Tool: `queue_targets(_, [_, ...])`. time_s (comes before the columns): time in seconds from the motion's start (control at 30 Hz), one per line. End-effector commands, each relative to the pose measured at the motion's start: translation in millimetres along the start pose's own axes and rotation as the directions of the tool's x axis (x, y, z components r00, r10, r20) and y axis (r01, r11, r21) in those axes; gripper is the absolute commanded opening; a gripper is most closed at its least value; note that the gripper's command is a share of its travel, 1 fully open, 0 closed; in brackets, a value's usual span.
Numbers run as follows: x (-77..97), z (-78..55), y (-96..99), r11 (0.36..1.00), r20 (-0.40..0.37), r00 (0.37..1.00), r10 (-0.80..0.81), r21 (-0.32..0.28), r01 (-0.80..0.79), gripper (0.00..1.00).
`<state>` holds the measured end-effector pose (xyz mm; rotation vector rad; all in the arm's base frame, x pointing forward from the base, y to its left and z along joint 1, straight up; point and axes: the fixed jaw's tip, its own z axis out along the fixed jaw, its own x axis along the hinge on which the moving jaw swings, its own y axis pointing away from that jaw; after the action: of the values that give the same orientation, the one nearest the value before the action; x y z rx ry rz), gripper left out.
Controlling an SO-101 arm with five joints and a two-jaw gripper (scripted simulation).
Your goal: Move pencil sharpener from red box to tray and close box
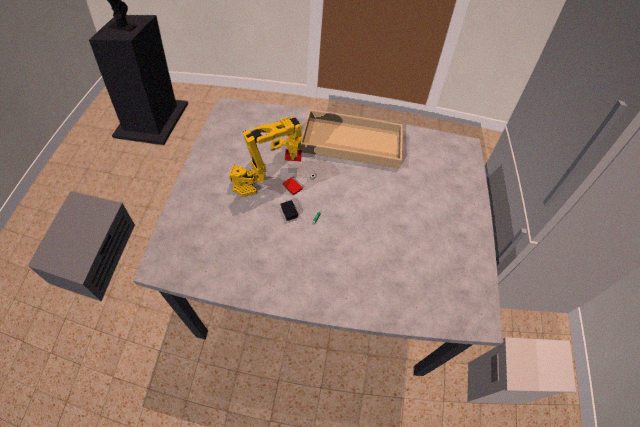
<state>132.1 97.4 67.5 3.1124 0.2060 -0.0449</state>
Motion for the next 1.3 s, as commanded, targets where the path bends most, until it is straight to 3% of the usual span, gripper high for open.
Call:
queue_targets(0.0, [11.4,-5.2,-9.9,0.983,-0.033,0.982,-0.185,0.014,0.185,0.22])
queue_targets(0.3, [23.8,-3.4,-21.1,0.877,-0.036,0.877,-0.48,0.003,0.48,0.22])
queue_targets(0.63, [28.7,-2.2,-26.2,0.806,-0.036,0.805,-0.592,-0.002,0.592,0.22])
queue_targets(1.27, [29.4,-2.0,-26.9,0.794,-0.036,0.794,-0.607,-0.002,0.608,0.22])
